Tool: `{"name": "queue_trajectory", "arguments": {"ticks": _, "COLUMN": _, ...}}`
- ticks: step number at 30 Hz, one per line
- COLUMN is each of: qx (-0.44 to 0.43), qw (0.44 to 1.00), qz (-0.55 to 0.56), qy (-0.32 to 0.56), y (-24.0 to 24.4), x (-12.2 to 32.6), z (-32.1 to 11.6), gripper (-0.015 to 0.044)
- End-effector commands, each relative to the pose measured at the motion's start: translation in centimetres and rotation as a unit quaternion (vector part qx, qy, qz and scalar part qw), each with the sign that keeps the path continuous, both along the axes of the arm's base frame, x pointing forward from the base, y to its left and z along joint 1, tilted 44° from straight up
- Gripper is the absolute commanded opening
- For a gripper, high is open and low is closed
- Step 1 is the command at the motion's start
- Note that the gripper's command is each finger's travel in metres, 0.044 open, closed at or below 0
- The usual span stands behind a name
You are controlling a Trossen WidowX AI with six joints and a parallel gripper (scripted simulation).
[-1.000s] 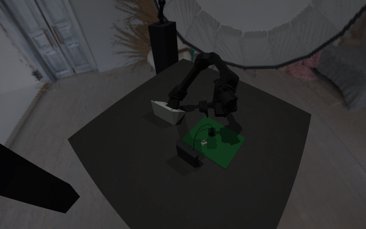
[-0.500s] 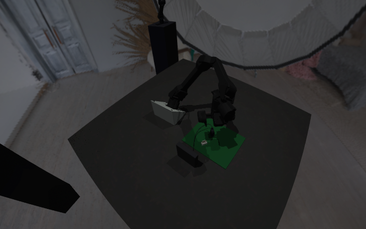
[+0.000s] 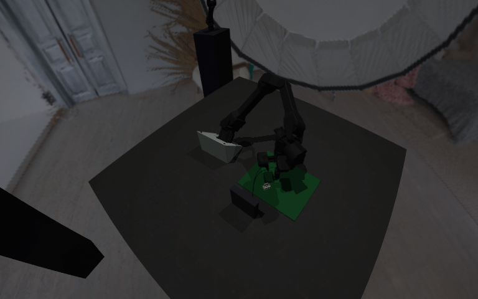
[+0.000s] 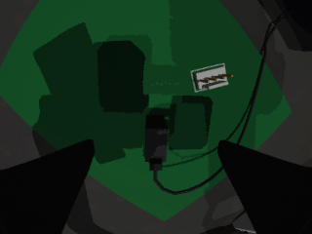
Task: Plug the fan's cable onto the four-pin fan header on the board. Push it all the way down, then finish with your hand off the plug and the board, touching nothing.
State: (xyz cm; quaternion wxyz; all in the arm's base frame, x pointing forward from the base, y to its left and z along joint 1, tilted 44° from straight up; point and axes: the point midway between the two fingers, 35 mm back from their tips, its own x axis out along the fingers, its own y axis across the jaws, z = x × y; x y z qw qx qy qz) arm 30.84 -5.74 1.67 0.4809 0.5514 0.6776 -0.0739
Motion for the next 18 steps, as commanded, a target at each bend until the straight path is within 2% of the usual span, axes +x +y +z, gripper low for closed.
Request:
{"name": "queue_trajectory", "arguments": {"ticks": 1, "qx": 0.003, "qw": 1.0, "qz": -0.002, "qy": 0.002, "y": 0.6, "x": 0.0, "z": -0.5, "gripper": 0.044}}
{"name": "queue_trajectory", "arguments": {"ticks": 18, "qx": 0.003, "qw": 1.0, "qz": -0.002, "qy": 0.002, "y": 2.5, "x": 0.2, "z": -2.5, "gripper": 0.044}}
